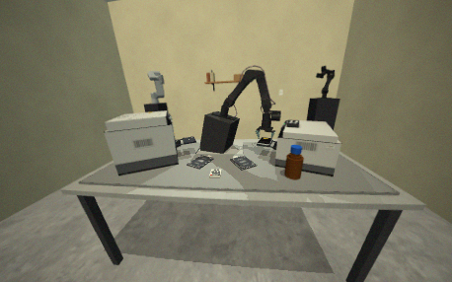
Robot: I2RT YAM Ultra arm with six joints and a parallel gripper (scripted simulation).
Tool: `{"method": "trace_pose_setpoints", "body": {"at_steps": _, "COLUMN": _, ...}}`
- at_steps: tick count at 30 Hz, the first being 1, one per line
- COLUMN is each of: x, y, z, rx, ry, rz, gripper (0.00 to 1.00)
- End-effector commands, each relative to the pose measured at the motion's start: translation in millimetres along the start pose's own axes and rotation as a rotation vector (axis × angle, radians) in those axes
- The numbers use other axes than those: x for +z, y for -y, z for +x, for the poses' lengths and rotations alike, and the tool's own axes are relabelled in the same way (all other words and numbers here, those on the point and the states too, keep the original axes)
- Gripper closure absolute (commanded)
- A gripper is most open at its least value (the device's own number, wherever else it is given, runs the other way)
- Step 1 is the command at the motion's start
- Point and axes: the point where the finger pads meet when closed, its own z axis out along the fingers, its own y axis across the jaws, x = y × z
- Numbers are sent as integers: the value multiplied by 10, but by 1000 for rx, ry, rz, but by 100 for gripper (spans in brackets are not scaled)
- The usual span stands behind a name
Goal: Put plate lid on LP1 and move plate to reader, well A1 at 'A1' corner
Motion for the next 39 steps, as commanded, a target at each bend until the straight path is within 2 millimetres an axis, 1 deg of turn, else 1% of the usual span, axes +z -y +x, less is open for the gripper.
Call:
{"method": "trace_pose_setpoints", "body": {"at_steps": 1, "x": 8, "y": 143, "z": -21, "rx": 2, "ry": 3, "rz": 35, "gripper": 0}}
{"method": "trace_pose_setpoints", "body": {"at_steps": 4, "x": -32, "y": 189, "z": -23, "rx": 1, "ry": 3, "rz": 53, "gripper": 0}}
{"method": "trace_pose_setpoints", "body": {"at_steps": 7, "x": 38, "y": 143, "z": -21, "rx": 1, "ry": 3, "rz": 35, "gripper": 0}}
{"method": "trace_pose_setpoints", "body": {"at_steps": 9, "x": 48, "y": 138, "z": -21, "rx": 1, "ry": 2, "rz": 34, "gripper": 0}}
{"method": "trace_pose_setpoints", "body": {"at_steps": 12, "x": 20, "y": 158, "z": -22, "rx": 1, "ry": 3, "rz": 40, "gripper": 0}}
{"method": "trace_pose_setpoints", "body": {"at_steps": 13, "x": -58, "y": 233, "z": -26, "rx": 1, "ry": 4, "rz": 68, "gripper": 0}}
{"method": "trace_pose_setpoints", "body": {"at_steps": 17, "x": 78, "y": 143, "z": -22, "rx": 1, "ry": 3, "rz": 35, "gripper": 0}}
{"method": "trace_pose_setpoints", "body": {"at_steps": 19, "x": 88, "y": 128, "z": -21, "rx": 1, "ry": 2, "rz": 29, "gripper": 0}}
{"method": "trace_pose_setpoints", "body": {"at_steps": 22, "x": -14, "y": 208, "z": -26, "rx": 1, "ry": 4, "rz": 58, "gripper": 0}}
{"method": "trace_pose_setpoints", "body": {"at_steps": 39, "x": -13, "y": 195, "z": -25, "rx": 1, "ry": 4, "rz": 53, "gripper": 0}}
